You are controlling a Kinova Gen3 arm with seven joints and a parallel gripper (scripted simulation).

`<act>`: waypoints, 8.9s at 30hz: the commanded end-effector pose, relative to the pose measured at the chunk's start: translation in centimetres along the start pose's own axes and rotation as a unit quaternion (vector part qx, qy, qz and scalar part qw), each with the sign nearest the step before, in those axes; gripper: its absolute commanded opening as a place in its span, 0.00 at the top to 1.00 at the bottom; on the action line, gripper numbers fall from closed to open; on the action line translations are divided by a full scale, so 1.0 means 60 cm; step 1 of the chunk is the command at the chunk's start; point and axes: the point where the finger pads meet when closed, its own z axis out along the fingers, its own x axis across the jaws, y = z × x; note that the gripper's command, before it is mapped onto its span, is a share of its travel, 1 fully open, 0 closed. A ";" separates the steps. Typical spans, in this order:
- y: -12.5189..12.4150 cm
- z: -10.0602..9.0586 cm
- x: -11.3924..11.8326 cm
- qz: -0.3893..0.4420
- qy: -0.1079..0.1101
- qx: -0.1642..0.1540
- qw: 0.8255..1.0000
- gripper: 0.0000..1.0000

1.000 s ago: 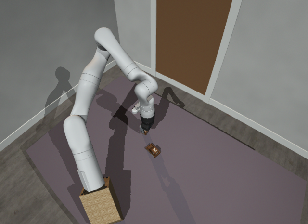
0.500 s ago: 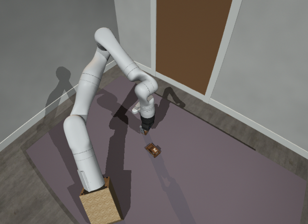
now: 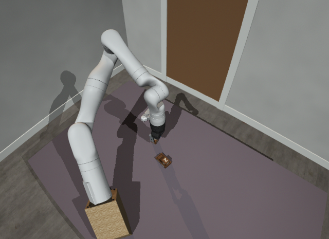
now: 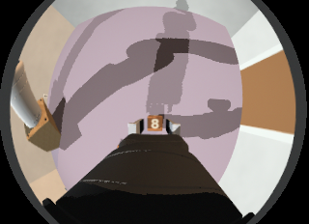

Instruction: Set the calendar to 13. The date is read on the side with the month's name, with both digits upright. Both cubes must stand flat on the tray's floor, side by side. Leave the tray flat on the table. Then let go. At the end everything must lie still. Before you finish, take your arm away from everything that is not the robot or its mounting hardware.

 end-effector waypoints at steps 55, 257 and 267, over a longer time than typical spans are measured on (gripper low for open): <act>0.000 -0.066 0.000 0.000 -0.001 -0.010 1.000 0.10; 0.006 -0.071 -0.044 0.017 -0.041 -0.368 0.929 0.10; 0.003 -0.070 -0.031 0.012 -0.030 -0.376 0.926 0.10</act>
